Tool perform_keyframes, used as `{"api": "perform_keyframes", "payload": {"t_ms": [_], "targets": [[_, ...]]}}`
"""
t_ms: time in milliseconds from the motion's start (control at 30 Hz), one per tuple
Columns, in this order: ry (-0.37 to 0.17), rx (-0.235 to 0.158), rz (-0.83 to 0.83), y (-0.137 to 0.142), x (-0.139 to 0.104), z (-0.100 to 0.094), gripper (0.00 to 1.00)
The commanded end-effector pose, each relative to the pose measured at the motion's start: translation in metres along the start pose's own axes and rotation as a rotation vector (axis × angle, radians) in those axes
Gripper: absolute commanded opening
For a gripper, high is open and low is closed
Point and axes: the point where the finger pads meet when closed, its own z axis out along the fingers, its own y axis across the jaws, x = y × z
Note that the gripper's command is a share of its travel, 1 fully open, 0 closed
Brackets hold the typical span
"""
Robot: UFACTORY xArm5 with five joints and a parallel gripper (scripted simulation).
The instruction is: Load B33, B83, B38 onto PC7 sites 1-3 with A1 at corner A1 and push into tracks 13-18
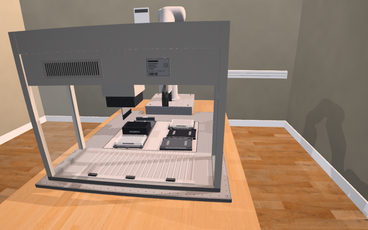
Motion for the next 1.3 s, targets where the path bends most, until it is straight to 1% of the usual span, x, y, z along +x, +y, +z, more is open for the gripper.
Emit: {"api": "perform_keyframes", "payload": {"t_ms": [0, 67, 133, 400, 433, 1000, 1200, 1267], "targets": [[0.004, -0.006, 0.001, -0.012, 0.025, 0.002, 1.0], [0.004, -0.006, 0.001, -0.017, 0.034, 0.003, 1.0], [0.004, -0.006, 0.001, -0.017, 0.034, 0.003, 1.0], [0.005, -0.005, 0.001, -0.036, 0.069, 0.007, 1.0], [0.005, -0.005, 0.001, -0.036, 0.071, 0.008, 1.0], [0.005, -0.005, 0.001, -0.036, 0.071, 0.008, 1.0], [0.005, -0.005, 0.001, -0.036, 0.071, 0.018, 1.0], [0.005, -0.005, 0.001, -0.036, 0.071, 0.018, 1.0]]}}
